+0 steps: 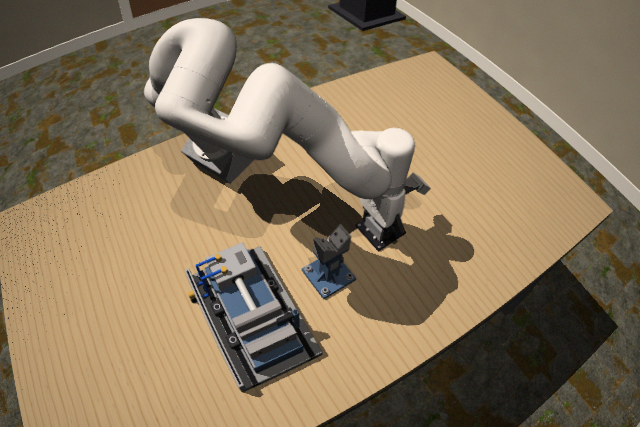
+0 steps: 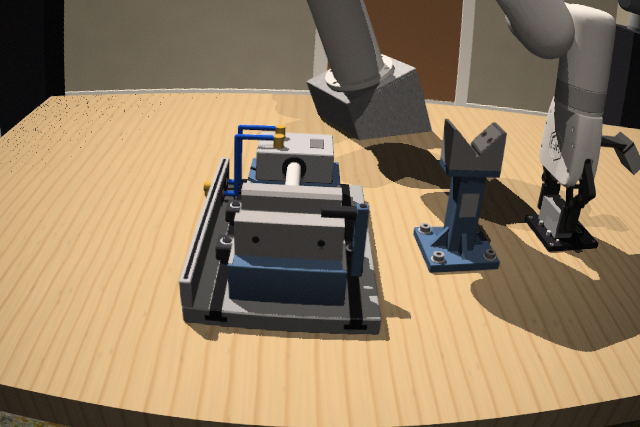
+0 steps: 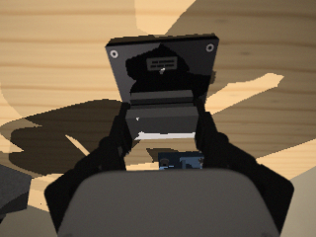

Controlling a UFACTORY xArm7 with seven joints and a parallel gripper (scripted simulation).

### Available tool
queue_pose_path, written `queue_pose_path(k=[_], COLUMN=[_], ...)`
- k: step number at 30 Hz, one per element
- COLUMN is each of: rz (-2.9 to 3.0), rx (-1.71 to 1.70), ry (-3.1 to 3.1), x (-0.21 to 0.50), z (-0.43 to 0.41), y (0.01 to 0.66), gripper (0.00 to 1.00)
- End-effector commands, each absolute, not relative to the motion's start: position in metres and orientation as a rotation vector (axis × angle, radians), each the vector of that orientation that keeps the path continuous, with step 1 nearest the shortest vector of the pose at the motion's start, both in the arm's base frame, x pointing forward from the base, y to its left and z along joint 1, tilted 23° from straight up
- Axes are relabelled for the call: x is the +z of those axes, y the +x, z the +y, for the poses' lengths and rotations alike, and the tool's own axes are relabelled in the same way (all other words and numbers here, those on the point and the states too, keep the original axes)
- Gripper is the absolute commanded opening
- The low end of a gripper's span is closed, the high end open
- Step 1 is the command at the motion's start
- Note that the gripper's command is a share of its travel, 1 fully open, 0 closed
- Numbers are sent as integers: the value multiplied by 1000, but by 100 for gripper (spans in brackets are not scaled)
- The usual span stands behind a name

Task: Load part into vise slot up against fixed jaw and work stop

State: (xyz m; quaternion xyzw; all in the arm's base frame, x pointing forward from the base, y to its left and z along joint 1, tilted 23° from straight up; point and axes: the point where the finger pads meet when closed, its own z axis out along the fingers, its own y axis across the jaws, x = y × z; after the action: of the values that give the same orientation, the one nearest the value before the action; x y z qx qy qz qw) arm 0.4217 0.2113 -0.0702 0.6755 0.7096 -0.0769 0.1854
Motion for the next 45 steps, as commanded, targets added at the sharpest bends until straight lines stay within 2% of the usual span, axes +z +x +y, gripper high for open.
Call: queue_pose_path(k=[1,18,45], rz=[2001,2001,2001], rx=[-207,-207,-207], ry=[1902,1902,1902], x=[-66,-35,61], z=[215,227,264], y=[423,417,399], gripper=[0,0,0])
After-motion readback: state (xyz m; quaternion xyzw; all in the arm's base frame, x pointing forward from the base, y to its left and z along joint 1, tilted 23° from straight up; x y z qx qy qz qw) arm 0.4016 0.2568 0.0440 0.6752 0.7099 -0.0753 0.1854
